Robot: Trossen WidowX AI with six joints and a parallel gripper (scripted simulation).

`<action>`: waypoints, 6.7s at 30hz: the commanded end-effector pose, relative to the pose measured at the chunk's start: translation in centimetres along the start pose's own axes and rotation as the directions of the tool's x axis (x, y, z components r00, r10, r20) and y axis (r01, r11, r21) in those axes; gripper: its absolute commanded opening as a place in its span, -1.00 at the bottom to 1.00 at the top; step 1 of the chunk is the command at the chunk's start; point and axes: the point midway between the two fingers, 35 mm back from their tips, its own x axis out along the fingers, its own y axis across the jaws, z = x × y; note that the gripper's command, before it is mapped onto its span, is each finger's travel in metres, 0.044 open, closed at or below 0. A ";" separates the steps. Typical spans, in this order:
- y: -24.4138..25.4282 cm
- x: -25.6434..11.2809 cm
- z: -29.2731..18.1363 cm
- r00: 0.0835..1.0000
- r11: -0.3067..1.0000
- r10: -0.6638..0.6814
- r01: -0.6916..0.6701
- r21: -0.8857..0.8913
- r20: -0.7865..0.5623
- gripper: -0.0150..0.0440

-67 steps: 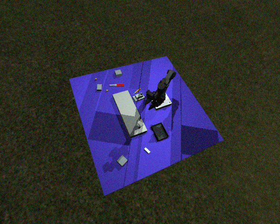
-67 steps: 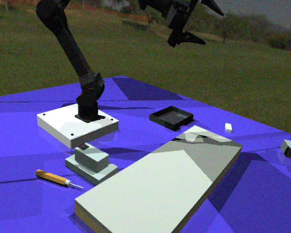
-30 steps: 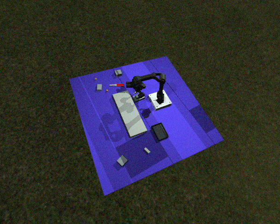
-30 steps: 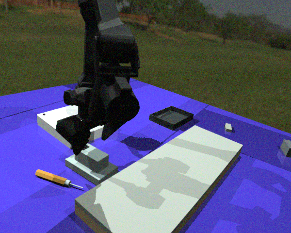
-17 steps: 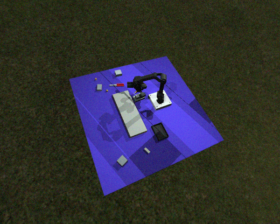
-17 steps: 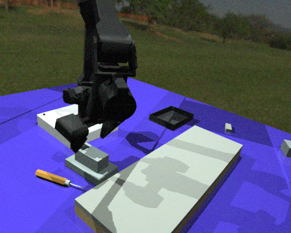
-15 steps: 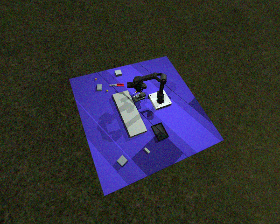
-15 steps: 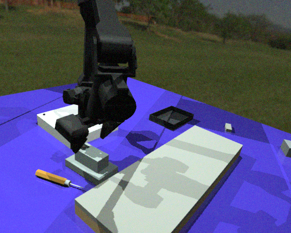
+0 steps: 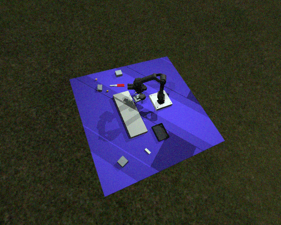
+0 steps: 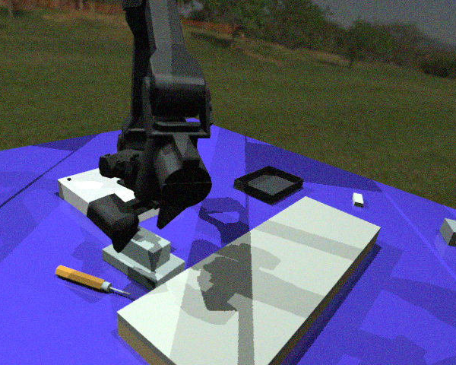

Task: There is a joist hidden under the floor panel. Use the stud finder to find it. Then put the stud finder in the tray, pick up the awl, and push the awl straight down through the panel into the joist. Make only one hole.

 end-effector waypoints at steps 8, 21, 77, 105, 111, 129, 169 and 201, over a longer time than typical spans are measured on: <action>-0.2 1.9 -0.4 1.000 1.000 -0.008 0.008 0.003 0.005 1.00; -0.2 2.6 -0.5 1.000 1.000 -0.008 0.008 0.003 0.005 0.58; 0.5 -7.6 0.7 0.999 0.961 -0.006 -0.008 -0.278 -0.049 -0.49; 2.8 -9.3 -4.3 0.974 0.324 0.004 -0.216 -0.921 -0.227 -0.49; 3.3 -9.7 -5.4 0.964 0.122 0.007 -0.263 -0.957 -0.264 -0.49; 4.7 -11.1 -8.4 0.928 -0.484 0.015 -0.320 -0.815 -0.373 -0.49; 7.0 -11.9 -13.4 0.850 -0.993 0.027 -0.035 -0.108 -0.527 -0.49; 7.0 -7.6 -14.7 0.849 -0.995 0.027 -0.027 -0.095 -0.528 -0.49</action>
